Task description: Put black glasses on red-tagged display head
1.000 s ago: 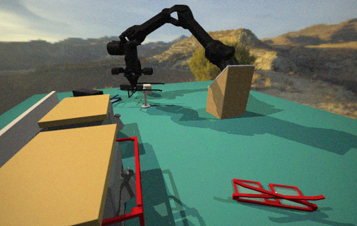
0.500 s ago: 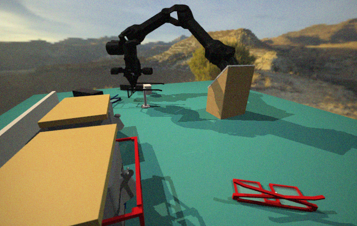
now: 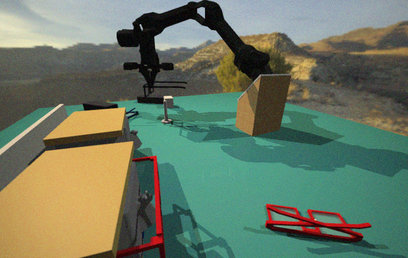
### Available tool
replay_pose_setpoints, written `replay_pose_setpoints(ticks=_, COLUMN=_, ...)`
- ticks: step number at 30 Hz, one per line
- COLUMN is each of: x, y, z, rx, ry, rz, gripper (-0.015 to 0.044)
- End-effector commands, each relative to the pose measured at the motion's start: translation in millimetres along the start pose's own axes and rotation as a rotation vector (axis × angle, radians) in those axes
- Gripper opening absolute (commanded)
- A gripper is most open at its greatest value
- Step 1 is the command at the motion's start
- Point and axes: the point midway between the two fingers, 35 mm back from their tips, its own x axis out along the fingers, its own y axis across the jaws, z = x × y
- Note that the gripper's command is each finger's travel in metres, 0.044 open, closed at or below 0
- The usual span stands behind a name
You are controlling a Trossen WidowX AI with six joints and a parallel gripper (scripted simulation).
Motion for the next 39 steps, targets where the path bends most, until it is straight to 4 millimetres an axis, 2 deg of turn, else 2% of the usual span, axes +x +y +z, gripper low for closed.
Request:
replay_pose_setpoints(ticks=1, x=-3.0, y=-5.4, z=5.1, rx=-0.050, ry=0.010, rz=0.000, gripper=0.0000)
replay_pose_setpoints(ticks=20, x=-21.0, y=-52.1, z=27.5, rx=-0.612, ry=0.120, rz=0.061, gripper=0.0000)
replay_pose_setpoints(ticks=39, x=-39.1, y=-99.8, z=36.5, rx=-1.174, ry=0.171, rz=0.204, gripper=0.0000)
